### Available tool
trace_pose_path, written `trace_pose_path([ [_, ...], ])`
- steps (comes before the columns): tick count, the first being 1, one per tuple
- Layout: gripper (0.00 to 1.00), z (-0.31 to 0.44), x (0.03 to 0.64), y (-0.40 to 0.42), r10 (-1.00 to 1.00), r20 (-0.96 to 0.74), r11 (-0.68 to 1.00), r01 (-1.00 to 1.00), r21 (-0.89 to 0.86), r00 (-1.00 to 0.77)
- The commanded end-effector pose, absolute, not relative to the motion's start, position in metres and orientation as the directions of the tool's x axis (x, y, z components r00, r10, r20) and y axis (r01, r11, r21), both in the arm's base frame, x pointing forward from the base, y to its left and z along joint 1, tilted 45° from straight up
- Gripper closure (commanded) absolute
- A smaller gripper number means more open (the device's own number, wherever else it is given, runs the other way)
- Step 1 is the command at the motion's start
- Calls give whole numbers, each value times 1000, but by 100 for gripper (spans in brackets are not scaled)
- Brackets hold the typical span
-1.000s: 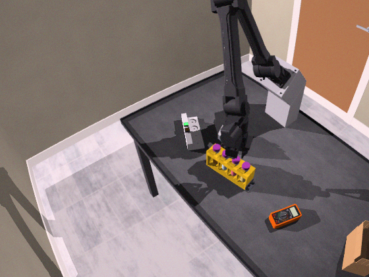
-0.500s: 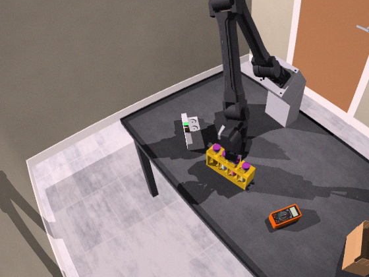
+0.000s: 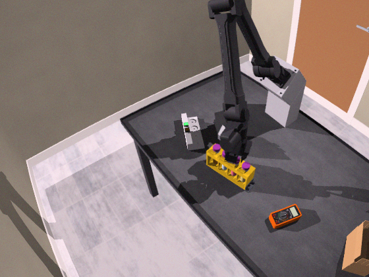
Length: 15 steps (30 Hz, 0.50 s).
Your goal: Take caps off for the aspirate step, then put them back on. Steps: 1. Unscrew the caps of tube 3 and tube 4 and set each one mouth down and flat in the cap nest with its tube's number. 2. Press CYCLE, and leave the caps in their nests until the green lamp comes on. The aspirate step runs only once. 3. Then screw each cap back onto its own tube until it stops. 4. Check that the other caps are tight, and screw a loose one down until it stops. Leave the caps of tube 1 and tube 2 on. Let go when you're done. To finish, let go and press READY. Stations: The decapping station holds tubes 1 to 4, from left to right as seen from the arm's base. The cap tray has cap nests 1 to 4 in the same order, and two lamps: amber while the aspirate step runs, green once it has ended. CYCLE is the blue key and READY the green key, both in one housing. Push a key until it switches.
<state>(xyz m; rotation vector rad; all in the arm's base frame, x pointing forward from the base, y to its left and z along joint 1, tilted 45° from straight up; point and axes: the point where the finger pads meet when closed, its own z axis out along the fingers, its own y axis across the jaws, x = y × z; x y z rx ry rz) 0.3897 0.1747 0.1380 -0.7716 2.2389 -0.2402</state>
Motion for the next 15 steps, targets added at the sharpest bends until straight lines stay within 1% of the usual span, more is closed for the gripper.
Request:
trace_pose_path([
  [1, 51, 149, 400, 174, -589, -614, 806, -443, -394, -525],
  [9, 51, 150, 403, 176, -589, -616, 805, -443, -394, -523],
  [10, 100, 145, 396, 177, -591, -607, 803, -451, -389, -531],
  [15, 100, 145, 396, 177, -591, -607, 803, -451, -389, -531],
])
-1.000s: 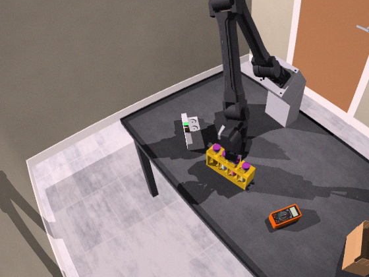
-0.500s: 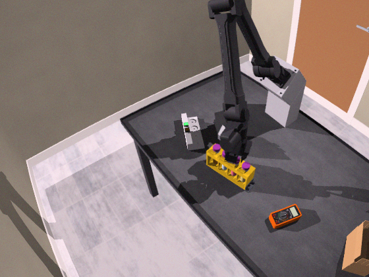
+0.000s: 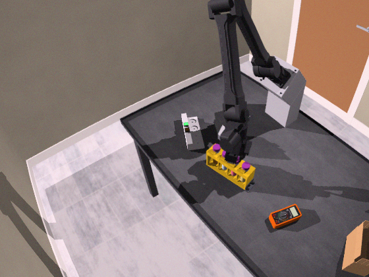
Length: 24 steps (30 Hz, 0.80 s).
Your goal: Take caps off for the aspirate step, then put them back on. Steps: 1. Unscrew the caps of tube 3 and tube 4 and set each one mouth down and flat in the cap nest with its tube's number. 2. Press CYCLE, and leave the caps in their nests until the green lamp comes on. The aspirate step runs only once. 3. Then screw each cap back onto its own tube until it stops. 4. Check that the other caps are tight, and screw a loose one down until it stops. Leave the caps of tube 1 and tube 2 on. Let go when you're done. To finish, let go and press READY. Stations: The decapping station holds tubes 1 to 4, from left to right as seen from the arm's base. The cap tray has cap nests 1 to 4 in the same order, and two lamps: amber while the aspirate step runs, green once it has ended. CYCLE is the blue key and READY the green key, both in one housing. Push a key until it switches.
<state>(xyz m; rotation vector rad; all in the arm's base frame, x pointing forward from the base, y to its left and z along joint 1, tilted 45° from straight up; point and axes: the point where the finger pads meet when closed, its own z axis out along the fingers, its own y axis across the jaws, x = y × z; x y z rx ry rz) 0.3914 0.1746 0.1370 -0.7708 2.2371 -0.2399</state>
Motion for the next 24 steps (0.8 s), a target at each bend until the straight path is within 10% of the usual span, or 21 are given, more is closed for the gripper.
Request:
trace_pose_path([
  [1, 100, 145, 396, 177, -591, -607, 803, -451, -389, -531],
  [24, 100, 149, 401, 176, -344, -698, 936, -282, -209, -628],
])
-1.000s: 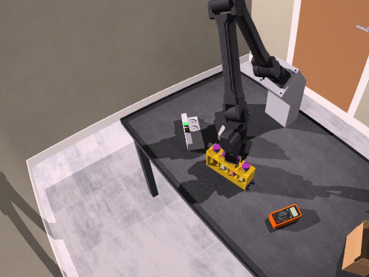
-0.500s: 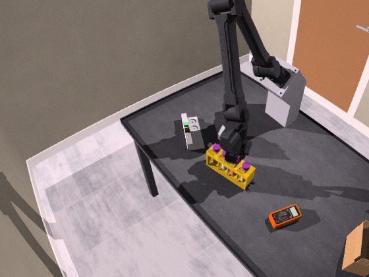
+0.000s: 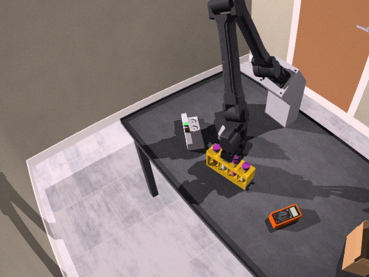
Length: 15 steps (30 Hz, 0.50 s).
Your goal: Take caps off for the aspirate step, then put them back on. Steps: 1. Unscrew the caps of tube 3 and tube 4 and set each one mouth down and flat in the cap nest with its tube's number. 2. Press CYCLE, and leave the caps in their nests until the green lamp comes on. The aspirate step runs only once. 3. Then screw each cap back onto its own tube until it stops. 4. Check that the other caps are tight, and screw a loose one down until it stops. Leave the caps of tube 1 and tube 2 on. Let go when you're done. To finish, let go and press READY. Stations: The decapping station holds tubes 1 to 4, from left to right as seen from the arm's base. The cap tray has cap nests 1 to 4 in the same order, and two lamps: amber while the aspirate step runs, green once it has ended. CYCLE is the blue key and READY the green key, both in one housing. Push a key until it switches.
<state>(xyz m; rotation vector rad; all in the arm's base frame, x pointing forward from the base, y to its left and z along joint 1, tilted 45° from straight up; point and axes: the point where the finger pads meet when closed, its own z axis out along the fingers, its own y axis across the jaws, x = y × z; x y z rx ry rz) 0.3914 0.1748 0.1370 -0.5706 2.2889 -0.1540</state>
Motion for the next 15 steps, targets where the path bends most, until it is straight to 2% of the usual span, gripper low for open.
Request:
trace_pose_path([
  [1, 100, 149, 401, 176, -326, -702, 943, -269, -195, -633],
  [10, 100, 149, 401, 176, -151, -726, 986, -151, -66, -671],
  [15, 100, 150, 401, 176, -123, -728, 990, -131, -45, -675],
])
